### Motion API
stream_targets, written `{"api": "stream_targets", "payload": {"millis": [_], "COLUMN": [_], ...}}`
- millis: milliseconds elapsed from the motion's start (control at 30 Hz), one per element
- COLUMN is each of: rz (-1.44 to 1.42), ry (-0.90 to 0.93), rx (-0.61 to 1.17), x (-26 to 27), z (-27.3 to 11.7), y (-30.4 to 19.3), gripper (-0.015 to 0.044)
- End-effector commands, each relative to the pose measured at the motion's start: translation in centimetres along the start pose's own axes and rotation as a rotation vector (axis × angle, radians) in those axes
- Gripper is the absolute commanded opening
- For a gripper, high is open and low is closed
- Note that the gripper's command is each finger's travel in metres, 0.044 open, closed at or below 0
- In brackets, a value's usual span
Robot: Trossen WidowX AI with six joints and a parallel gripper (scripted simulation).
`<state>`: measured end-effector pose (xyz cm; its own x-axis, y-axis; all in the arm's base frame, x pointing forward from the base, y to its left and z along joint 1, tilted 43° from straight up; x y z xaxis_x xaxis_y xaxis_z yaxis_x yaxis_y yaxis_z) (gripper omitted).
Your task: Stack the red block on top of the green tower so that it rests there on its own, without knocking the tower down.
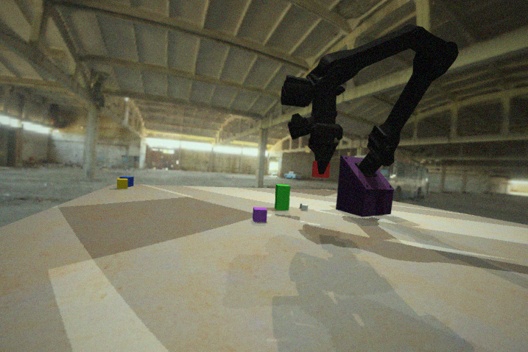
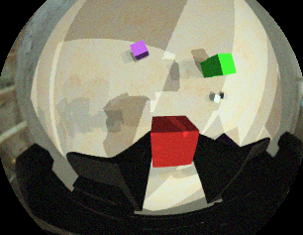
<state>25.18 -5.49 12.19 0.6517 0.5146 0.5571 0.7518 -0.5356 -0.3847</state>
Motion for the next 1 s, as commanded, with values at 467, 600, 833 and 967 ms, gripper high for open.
{"api": "stream_targets", "payload": {"millis": [467, 600, 833, 967], "rz": [-0.008, -0.008, -0.01, -0.012], "ry": [-0.008, -0.01, -0.011, -0.009], "rx": [-0.022, -0.023, -0.021, -0.019], "x": [-2.6, -4.1, -7.0, -8.9], "z": [-1.3, -1.4, -1.4, -1.3], "y": [3.4, 4.9, 7.3, 8.5], "gripper": [0.0, 0.0, 0.0, 0.0]}}
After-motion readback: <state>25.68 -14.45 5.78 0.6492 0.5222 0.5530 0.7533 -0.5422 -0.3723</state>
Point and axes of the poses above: the point midway between the two fingers, 35 mm back from their tips, its own z axis out along the fingers, its own x axis across the jaws, y = z × x, the point moved 9 cm from there along -z, back along the fingers
